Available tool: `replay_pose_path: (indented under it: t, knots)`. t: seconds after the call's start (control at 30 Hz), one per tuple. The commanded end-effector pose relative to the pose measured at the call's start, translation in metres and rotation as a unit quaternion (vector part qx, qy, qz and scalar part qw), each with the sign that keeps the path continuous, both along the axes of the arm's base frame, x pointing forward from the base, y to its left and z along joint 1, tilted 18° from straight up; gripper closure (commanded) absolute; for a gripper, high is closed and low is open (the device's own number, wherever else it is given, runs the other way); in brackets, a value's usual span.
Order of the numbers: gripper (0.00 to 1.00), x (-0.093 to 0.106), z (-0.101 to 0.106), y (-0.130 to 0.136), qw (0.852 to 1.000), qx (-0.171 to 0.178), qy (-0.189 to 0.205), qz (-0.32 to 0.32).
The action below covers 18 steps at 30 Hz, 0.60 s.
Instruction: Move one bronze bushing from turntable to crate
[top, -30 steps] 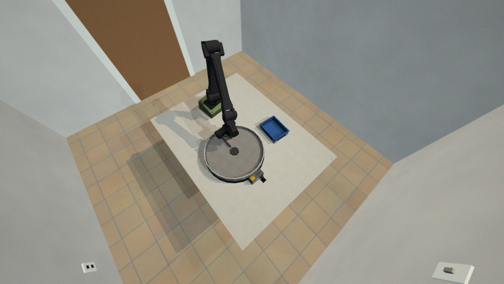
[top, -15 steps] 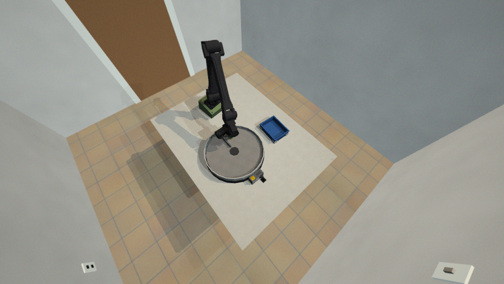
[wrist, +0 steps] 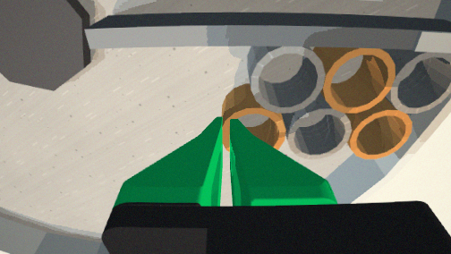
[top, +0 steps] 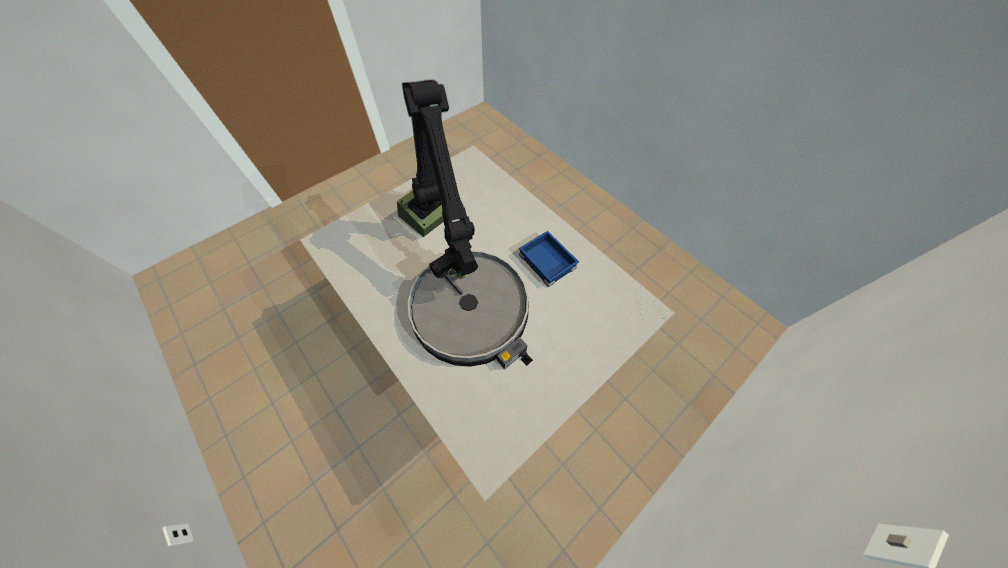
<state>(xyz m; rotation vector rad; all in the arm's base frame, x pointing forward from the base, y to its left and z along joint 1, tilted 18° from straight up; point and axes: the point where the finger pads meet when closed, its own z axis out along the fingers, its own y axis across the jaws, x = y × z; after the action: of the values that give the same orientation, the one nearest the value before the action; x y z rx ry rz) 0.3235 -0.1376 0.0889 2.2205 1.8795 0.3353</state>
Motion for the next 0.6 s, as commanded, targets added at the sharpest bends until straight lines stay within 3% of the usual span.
replay_pose_path:
  t: [0.0,0.3,0.4,0.57]
  knots:
    - [1.00,0.010,0.008,-0.003,1.000,-0.007,-0.011,-0.001]
    - [1.00,0.010,0.009,-0.003,1.000,-0.007,-0.011,-0.001]
    - [1.00,0.013,0.025,-0.006,1.000,-0.012,-0.021,-0.001]
    - [1.00,0.010,0.035,-0.011,1.000,-0.015,-0.024,-0.002]
